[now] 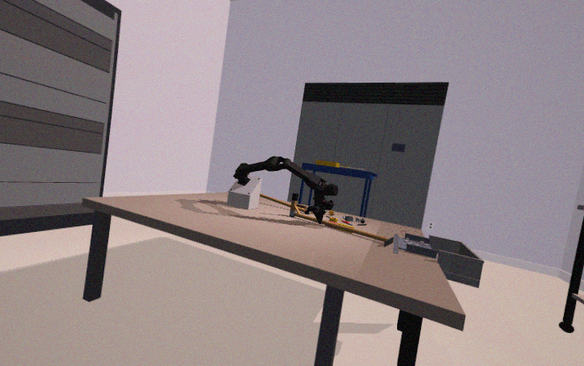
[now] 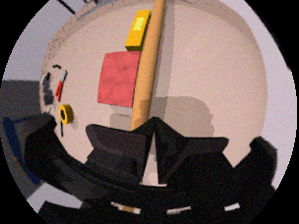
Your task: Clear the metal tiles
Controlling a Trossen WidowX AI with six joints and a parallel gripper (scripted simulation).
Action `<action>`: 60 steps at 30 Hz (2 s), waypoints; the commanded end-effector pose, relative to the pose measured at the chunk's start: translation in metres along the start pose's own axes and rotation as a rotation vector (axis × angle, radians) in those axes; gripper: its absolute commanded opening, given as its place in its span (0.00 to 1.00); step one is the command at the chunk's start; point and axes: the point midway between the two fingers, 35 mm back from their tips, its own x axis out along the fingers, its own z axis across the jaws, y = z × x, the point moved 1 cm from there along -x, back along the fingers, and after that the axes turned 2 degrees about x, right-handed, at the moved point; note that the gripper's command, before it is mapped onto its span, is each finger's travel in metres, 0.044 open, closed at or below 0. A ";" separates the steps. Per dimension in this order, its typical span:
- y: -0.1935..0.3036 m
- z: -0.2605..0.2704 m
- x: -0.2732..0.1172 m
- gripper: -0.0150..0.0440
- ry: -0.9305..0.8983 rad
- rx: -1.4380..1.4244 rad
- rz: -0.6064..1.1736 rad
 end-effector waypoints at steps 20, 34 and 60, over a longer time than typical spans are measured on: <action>-0.008 0.012 -0.024 0.25 -0.002 0.016 -0.011; -0.019 0.013 -0.077 0.25 -0.006 0.047 -0.032; -0.021 0.014 -0.096 0.25 -0.011 0.055 -0.039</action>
